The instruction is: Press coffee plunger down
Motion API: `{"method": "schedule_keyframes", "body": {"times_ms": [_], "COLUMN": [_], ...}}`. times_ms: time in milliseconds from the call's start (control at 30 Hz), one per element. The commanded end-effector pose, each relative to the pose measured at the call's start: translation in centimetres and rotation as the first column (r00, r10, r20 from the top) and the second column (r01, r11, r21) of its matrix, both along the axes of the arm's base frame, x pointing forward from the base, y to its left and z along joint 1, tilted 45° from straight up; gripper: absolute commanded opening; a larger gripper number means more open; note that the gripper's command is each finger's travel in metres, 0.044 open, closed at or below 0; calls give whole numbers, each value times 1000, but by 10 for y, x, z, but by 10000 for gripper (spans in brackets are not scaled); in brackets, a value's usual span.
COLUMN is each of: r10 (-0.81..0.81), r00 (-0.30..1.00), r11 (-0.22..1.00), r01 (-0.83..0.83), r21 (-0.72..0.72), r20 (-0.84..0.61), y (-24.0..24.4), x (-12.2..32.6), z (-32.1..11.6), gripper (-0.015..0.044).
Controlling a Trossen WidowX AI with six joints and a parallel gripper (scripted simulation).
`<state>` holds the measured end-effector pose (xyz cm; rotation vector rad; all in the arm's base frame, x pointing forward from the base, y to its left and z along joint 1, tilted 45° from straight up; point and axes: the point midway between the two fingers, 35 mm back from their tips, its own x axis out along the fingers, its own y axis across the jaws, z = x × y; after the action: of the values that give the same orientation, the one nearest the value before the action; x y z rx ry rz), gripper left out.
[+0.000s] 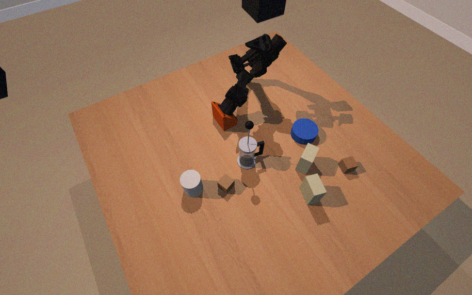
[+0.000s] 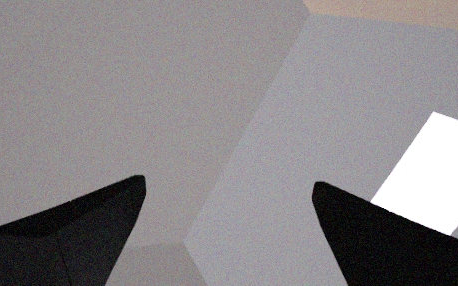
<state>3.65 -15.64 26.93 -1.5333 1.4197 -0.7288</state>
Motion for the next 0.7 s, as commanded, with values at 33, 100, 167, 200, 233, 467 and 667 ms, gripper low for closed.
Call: {"method": "schedule_keyframes", "body": {"times_ms": [33, 100, 167, 200, 233, 467, 667], "r10": [12, 32, 42, 60, 80, 134, -14], "r00": [1000, 999, 999, 998, 996, 972, 931], "r11": [1000, 998, 995, 991, 984, 804, 466], "r01": [-11, -32, -42, -61, -83, -219, -316], "r21": [12, 47, 87, 119, 159, 553, 826], "r20": [-4, -1, 8, 14, 24, 190, 364], "y": [-2, -4, -8, -9, -11, -18, -14], "x": [4, 11, 18, 24, 30, 80, 116], "z": [-1, -3, -7, -9, -12, -47, -74], "gripper": [440, 440, 440, 440, 440, 440, 440]}}
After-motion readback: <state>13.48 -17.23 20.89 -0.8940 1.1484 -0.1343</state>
